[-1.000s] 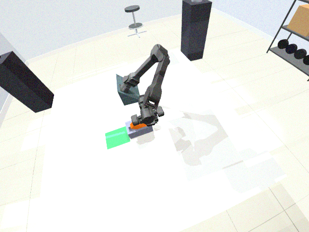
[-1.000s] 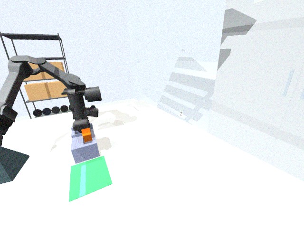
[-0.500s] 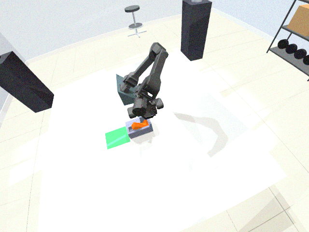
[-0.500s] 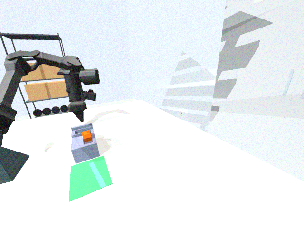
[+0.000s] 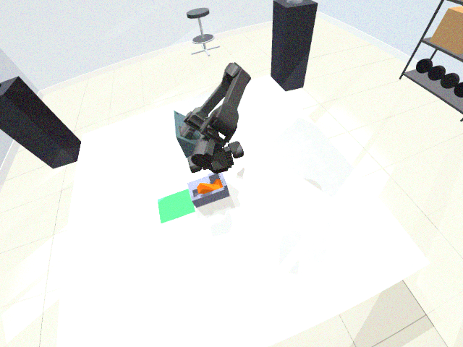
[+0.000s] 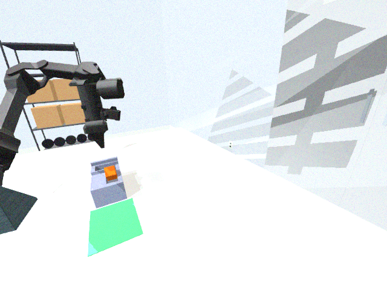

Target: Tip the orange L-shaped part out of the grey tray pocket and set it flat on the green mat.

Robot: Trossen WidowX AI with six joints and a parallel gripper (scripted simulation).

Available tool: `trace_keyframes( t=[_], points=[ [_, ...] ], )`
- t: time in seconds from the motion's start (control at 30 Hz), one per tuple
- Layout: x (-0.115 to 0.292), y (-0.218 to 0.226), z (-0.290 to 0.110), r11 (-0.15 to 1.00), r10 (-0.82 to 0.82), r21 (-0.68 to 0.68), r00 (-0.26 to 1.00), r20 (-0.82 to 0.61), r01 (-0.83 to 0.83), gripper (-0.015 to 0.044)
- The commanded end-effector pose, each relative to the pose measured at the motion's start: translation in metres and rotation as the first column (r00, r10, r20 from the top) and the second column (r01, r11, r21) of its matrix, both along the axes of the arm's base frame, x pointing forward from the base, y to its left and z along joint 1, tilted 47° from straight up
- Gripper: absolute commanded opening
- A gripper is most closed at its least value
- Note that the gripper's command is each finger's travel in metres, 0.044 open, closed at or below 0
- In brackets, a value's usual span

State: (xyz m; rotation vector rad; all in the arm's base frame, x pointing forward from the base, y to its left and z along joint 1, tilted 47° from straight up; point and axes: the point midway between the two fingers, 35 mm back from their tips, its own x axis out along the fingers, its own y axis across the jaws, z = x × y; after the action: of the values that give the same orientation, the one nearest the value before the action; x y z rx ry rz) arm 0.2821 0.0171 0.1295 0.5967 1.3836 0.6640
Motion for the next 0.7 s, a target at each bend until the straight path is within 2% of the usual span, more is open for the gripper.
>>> trace_keyframes(
  t=[0.0,0.4,0.43,0.53,0.67],
  points=[
    [0.001,0.000,0.000,1.000,-0.006,0.000,1.000,-0.001,0.006,0.0180],
    [0.001,0.000,0.000,1.000,-0.006,0.000,1.000,-0.001,0.006,0.0180],
    [0.001,-0.001,0.000,1.000,0.004,-0.001,1.000,0.009,-0.004,0.0206],
    [0.003,-0.005,-0.004,0.996,0.090,-0.015,0.991,0.098,-0.089,0.0280],
    [0.006,-0.016,-0.014,0.954,0.300,-0.081,0.903,0.308,-0.290,0.0280]
  ],
)
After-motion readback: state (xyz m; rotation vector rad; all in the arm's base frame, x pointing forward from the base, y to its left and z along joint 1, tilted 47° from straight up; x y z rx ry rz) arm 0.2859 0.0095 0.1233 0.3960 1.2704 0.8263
